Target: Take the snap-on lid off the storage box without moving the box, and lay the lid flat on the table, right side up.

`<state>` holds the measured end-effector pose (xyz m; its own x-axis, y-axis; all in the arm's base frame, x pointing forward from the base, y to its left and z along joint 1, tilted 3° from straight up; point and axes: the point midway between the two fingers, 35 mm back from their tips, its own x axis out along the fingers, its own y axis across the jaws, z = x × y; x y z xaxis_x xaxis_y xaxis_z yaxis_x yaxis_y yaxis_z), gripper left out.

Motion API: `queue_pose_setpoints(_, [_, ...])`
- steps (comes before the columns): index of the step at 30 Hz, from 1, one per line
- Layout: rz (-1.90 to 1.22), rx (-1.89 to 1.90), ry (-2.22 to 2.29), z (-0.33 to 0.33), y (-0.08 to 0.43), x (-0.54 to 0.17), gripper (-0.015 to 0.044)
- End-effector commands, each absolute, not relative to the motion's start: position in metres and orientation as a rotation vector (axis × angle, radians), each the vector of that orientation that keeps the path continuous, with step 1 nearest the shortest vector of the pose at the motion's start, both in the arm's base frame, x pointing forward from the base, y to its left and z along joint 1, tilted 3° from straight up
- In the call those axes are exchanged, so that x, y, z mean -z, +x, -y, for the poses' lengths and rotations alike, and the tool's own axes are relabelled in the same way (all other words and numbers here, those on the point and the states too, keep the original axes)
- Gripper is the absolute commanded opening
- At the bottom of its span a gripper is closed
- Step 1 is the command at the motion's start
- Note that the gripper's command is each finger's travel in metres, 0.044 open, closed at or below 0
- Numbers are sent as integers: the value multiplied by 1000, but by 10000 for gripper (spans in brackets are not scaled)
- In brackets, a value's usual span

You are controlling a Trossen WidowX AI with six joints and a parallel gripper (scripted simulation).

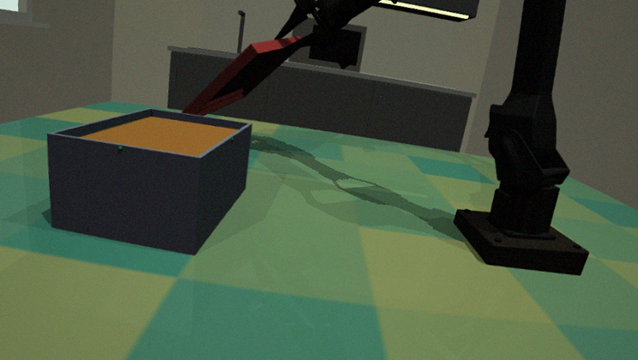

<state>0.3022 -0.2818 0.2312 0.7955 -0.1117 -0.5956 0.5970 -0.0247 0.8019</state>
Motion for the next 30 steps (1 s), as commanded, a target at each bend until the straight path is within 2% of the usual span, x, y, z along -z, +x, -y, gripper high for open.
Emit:
queue_pose_setpoints(1, [-408,580,1491,282,303,-230,0])
queue_pose_setpoints(30, [-408,580,1491,283,305,-207,0])
